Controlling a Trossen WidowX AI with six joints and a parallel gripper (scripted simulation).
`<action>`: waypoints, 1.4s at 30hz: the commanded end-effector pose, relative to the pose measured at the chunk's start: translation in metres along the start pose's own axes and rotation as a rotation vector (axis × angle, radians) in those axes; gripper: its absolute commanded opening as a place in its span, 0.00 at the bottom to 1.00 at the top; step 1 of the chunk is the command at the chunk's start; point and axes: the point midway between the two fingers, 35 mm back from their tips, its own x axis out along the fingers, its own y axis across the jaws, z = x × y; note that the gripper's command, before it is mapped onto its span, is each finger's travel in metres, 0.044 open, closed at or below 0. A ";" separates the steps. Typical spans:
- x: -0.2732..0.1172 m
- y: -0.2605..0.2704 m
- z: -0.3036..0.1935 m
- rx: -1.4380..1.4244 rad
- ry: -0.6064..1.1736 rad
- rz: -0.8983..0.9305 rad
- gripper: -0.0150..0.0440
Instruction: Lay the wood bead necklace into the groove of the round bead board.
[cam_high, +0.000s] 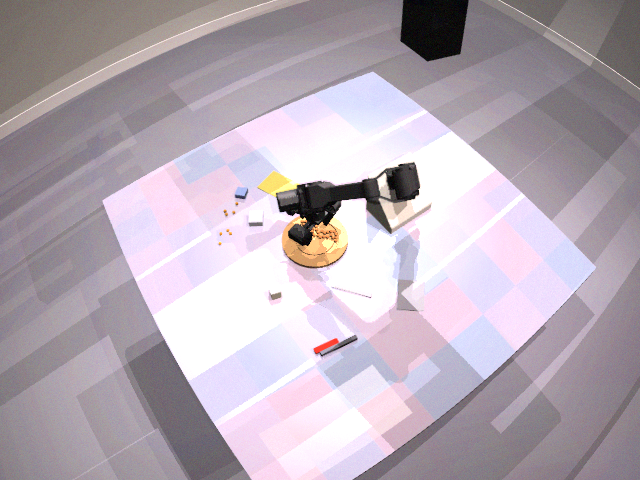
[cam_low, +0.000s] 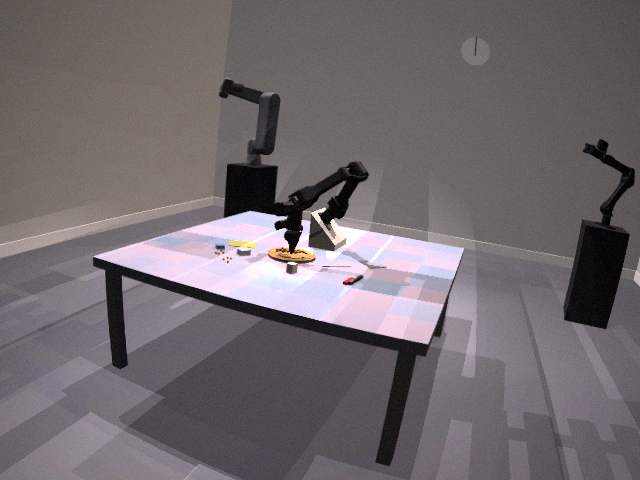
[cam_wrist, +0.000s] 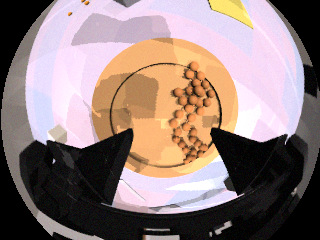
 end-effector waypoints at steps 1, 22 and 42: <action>0.000 0.000 0.000 -0.004 0.001 0.002 1.00; -0.031 -0.011 -0.019 -1.201 0.000 0.001 0.46; -0.023 -0.008 -0.018 -1.224 -0.013 0.002 0.46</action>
